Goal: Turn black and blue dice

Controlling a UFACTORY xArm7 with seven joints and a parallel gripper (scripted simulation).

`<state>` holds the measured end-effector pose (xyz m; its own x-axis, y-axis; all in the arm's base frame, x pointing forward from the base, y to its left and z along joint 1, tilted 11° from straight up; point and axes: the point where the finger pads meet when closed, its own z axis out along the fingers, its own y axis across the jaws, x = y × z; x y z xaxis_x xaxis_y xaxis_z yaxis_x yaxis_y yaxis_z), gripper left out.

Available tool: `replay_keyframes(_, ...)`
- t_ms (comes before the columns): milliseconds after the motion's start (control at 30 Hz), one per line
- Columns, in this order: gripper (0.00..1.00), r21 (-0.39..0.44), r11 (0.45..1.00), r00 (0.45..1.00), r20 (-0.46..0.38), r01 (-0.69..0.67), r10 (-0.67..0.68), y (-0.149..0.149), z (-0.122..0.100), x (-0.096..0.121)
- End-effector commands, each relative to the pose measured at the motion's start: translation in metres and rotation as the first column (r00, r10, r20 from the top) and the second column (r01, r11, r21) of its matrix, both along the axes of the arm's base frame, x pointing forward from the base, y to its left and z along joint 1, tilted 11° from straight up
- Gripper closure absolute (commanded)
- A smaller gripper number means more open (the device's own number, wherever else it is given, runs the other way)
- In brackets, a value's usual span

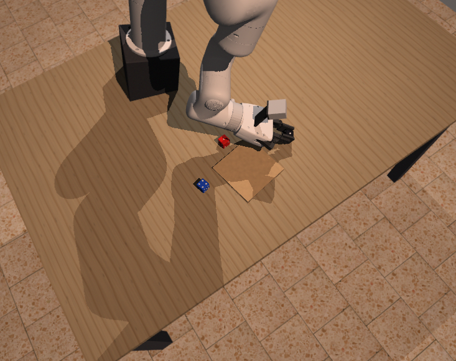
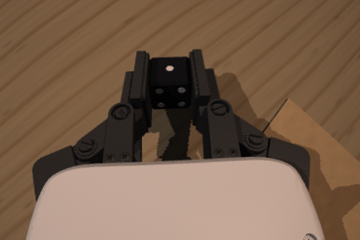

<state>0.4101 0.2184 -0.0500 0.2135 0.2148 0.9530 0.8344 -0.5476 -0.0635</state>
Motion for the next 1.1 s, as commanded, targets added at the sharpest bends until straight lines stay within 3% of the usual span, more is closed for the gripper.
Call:
replay_keyframes(0, 0.79, 0.0, 1.0, 1.0, 0.002, 0.001, -0.001, 0.0, 0.001, 0.001)
replay_keyframes(1067, 0.79, 0.0, 1.0, 1.0, 0.002, 0.001, -0.001, 0.002, -0.01, 0.002)
